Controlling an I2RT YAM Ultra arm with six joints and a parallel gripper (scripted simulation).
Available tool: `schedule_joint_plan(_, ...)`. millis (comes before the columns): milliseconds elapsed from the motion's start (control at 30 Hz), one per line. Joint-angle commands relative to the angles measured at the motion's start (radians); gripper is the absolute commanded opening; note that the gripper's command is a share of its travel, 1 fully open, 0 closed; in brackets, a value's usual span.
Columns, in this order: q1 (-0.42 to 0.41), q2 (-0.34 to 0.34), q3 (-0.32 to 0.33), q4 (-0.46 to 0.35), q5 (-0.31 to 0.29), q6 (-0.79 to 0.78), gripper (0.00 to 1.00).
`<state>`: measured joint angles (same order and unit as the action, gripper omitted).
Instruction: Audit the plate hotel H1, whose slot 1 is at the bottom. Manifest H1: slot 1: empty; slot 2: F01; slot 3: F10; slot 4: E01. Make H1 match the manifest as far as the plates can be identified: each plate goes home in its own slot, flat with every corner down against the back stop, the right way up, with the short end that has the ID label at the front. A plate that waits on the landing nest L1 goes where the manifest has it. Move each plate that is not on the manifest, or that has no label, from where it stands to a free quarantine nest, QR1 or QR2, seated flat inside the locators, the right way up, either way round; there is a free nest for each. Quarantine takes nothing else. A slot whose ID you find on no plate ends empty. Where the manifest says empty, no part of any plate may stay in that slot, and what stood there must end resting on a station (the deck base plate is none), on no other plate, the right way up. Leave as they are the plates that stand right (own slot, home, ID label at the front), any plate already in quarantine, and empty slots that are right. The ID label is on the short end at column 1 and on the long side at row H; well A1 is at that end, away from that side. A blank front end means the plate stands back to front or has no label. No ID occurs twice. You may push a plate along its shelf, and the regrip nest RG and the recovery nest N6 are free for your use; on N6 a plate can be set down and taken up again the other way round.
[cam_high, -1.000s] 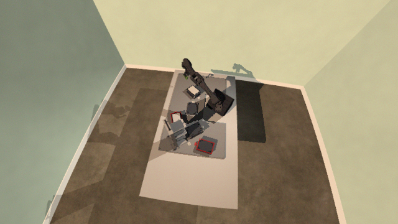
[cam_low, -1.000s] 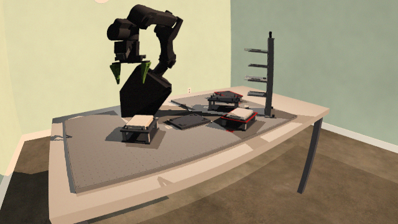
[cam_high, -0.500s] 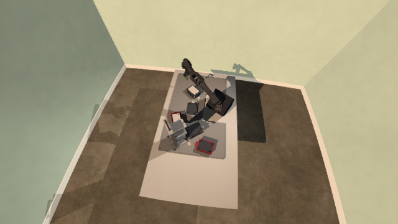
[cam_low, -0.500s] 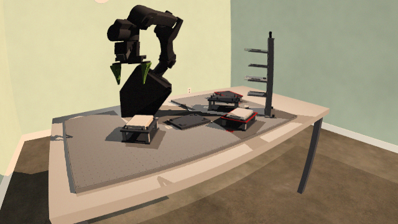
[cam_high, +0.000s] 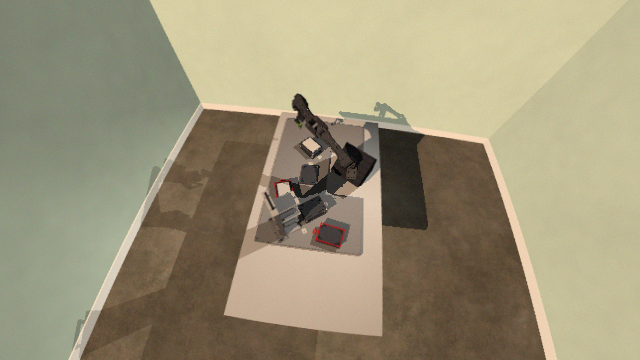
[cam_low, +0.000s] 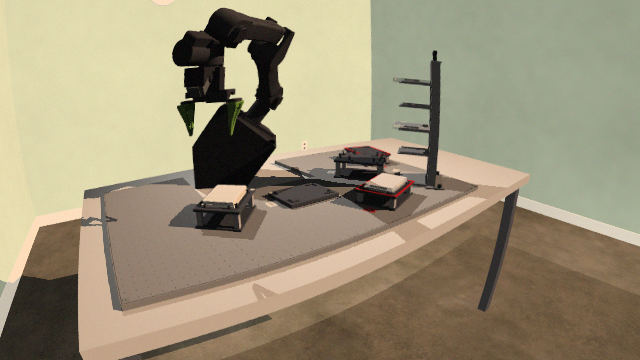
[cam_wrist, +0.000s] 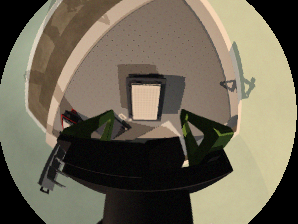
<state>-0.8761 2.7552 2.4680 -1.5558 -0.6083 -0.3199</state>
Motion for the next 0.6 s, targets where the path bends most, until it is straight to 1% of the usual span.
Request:
schedule_joint_plan(0, -0.019, -0.001, 0.034, -0.012, -0.001, 0.002, 1.0)
schedule_joint_plan(367, -0.019, -0.001, 0.034, -0.012, -0.001, 0.002, 1.0)
schedule_joint_plan(400, 0.042, 0.098, 0.12, 0.129, -0.036, 0.087, 1.0)
schedule_joint_plan(567, 0.058, 0.15, 0.171, 0.111, -0.033, 0.11, 1.0)
